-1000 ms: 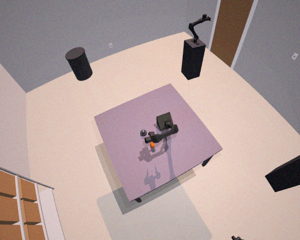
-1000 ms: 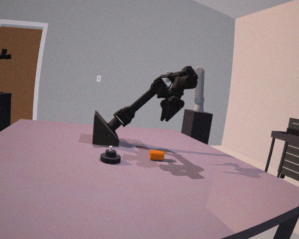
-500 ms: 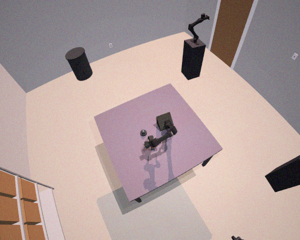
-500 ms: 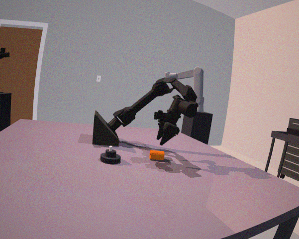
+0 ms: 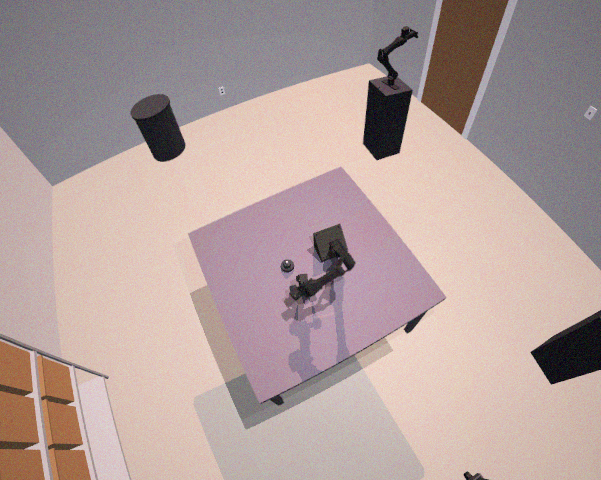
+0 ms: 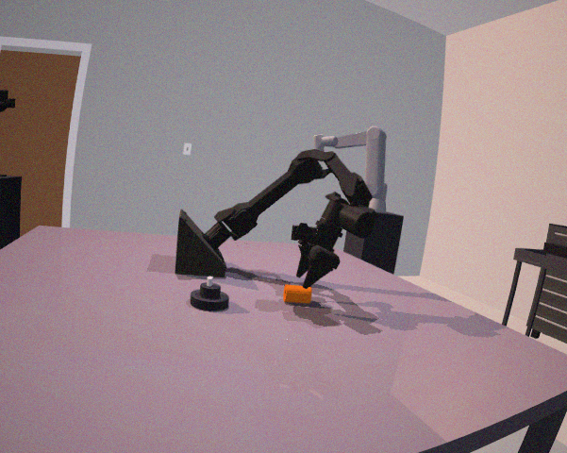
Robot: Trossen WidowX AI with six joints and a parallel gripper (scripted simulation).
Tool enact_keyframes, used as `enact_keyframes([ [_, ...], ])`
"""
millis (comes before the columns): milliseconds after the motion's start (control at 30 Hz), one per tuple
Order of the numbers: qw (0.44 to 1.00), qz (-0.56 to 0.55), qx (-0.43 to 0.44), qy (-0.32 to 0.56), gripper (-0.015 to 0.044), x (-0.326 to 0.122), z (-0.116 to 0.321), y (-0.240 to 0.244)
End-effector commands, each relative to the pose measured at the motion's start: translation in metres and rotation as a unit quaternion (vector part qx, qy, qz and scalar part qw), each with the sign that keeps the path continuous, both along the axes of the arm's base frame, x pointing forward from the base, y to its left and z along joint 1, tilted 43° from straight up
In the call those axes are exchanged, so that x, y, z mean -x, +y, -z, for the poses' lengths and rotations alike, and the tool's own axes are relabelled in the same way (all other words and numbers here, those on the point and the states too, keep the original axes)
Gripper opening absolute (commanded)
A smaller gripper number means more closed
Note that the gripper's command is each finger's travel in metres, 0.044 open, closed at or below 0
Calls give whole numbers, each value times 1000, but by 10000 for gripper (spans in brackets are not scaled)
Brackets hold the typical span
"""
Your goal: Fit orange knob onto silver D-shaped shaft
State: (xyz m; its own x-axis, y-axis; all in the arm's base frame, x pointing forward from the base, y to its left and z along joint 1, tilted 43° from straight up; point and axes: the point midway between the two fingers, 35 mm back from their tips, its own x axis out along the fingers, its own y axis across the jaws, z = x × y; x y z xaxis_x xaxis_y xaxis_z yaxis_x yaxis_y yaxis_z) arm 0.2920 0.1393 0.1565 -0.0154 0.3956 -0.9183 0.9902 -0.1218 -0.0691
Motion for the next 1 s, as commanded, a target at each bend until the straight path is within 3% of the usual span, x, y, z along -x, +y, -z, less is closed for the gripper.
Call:
enact_keyframes([
  [0,1000,2,2,2,440,0,6,4],
  [700,1000,2,1,2,440,-1,29,26],
  [967,1000,2,1,2,240,-1,29,26],
])
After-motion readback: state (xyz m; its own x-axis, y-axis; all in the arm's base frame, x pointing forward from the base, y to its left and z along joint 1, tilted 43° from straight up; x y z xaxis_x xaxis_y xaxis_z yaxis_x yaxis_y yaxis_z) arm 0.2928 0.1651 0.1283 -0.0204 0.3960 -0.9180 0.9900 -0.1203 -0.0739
